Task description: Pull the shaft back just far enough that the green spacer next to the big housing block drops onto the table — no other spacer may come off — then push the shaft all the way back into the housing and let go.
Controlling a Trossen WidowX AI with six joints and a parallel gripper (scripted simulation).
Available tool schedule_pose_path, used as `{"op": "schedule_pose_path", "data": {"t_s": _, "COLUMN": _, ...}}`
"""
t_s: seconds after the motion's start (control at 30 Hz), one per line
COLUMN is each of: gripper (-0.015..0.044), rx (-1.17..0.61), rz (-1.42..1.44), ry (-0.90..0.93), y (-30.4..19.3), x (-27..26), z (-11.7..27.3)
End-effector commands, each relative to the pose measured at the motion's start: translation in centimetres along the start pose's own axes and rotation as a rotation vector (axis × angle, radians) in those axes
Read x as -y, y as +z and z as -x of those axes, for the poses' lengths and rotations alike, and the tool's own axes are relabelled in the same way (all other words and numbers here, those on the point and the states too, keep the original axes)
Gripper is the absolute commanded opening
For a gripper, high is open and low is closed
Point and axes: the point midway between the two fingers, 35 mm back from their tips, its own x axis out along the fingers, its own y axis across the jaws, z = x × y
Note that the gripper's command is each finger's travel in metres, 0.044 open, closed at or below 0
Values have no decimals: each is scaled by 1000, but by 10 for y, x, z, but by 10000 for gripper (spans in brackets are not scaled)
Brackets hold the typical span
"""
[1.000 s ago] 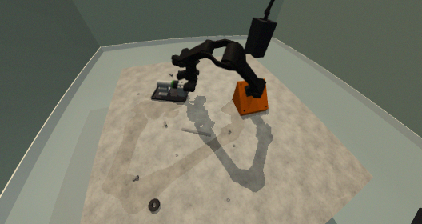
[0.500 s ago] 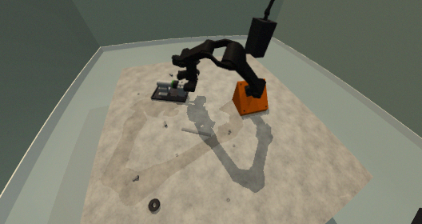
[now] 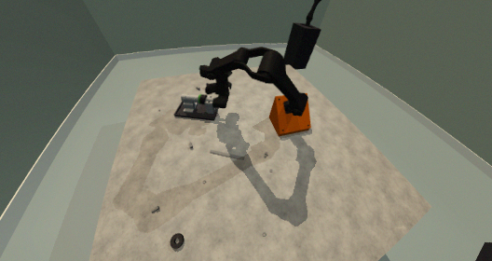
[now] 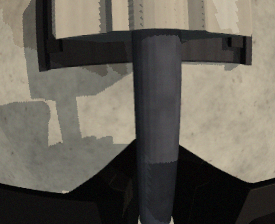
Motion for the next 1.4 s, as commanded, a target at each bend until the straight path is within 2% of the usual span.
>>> {"op": "schedule_pose_path", "data": {"t_s": 0.0, "gripper": 0, "rx": -4, "rz": 2, "ry": 0, "y": -2, "x": 0, "z": 0}}
{"op": "schedule_pose_path", "data": {"t_s": 1.37, "gripper": 0, "rx": -4, "rz": 2, "ry": 0, "y": -6, "x": 0, "z": 0}}
